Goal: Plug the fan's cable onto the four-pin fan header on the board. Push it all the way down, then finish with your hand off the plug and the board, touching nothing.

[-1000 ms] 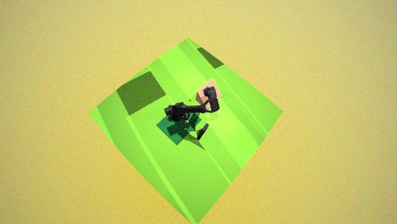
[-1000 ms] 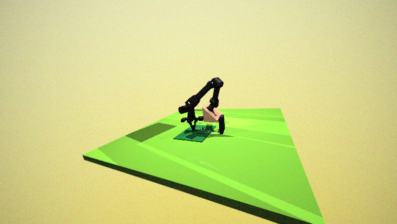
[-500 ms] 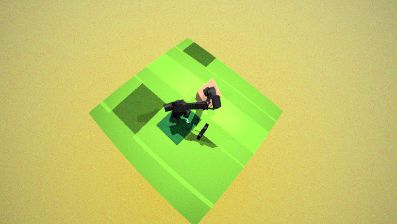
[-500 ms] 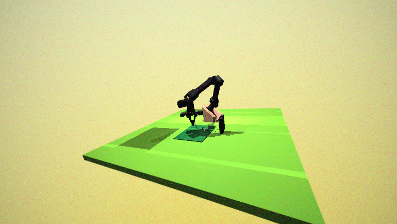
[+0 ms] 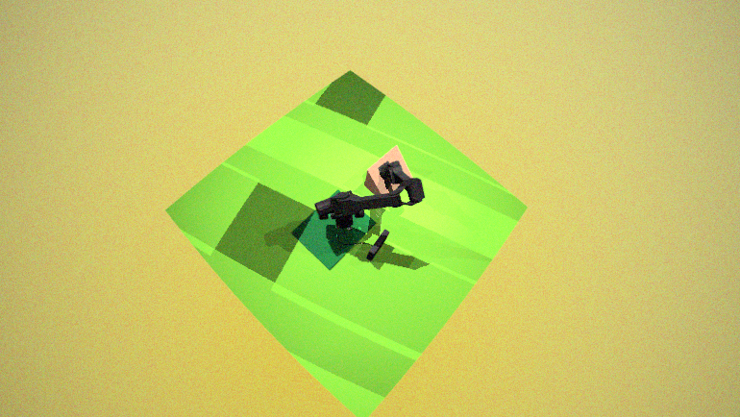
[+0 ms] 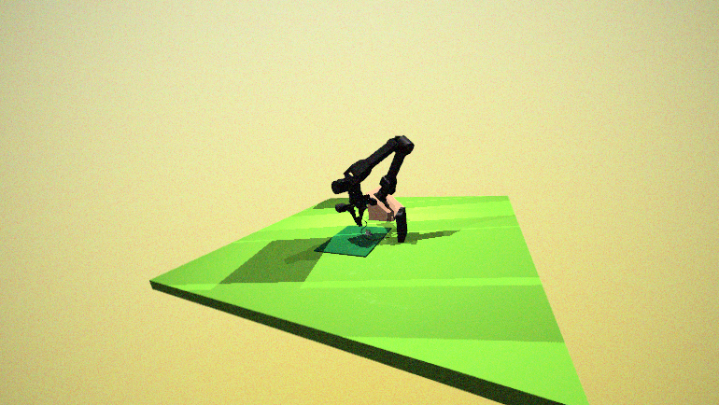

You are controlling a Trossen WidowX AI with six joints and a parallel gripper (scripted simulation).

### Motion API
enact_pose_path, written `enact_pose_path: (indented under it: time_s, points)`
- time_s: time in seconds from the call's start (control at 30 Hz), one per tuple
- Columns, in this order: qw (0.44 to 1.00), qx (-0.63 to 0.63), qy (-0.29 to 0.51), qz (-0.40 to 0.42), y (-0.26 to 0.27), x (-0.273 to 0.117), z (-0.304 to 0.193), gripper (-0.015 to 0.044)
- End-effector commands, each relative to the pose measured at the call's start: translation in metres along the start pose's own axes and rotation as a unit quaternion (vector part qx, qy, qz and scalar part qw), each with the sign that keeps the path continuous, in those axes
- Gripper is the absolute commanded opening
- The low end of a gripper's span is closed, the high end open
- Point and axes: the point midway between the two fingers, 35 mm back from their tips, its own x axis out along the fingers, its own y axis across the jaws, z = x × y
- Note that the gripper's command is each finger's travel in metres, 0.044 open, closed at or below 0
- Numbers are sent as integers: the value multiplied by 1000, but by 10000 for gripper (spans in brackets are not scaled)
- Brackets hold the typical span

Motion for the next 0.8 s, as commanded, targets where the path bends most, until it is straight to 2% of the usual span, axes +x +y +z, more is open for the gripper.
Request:
enact_pose_path:
  time_s: [0.0, 0.27, 0.77]
  points:
    - [997, -81, -3, 2, 14, 1, 8, 0]
    - [979, -206, -5, 3, 36, 2, 19, 0]
    - [977, -211, -5, 3, 35, 1, 16, 0]
